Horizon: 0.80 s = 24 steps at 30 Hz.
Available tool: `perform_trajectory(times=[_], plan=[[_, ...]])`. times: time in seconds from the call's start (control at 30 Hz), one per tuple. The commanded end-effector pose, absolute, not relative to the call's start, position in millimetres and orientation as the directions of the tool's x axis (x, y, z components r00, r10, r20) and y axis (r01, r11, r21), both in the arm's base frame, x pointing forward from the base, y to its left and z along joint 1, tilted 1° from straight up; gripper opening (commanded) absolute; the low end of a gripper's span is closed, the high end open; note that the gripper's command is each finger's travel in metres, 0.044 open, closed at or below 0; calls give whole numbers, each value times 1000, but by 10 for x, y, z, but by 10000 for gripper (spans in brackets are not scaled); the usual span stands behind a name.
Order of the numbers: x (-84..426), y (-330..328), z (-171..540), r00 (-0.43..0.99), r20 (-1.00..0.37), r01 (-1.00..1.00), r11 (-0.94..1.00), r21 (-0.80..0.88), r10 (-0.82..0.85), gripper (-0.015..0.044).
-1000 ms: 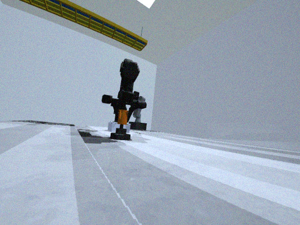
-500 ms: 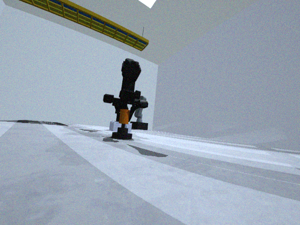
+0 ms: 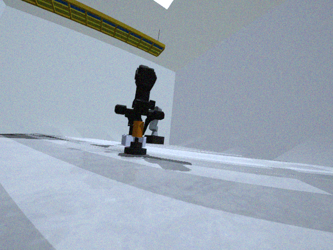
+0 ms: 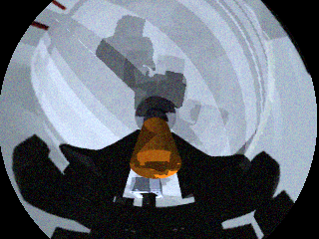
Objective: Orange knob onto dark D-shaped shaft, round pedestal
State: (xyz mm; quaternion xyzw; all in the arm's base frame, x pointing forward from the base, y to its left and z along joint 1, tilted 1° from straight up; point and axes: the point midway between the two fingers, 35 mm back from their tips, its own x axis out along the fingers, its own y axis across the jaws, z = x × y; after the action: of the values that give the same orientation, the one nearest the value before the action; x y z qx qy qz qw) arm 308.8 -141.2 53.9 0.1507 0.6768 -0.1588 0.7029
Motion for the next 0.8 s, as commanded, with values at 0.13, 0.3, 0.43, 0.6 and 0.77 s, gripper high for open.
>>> perform_trajectory(times=[0.13, 0.3, 0.43, 0.6, 0.77], plan=[[3108, -1424, 562, 39, -999, 568, 823, 4, -21, 0], [3120, -1430, 531, 39, -999, 568, 823, 4, -21, 0], [3122, -1431, 519, 39, -999, 568, 823, 4, -21, 0], [3118, -1428, 514, 39, -999, 568, 823, 4, -21, 0], [3108, -1424, 513, 39, -999, 568, 823, 4, -21, 0]])
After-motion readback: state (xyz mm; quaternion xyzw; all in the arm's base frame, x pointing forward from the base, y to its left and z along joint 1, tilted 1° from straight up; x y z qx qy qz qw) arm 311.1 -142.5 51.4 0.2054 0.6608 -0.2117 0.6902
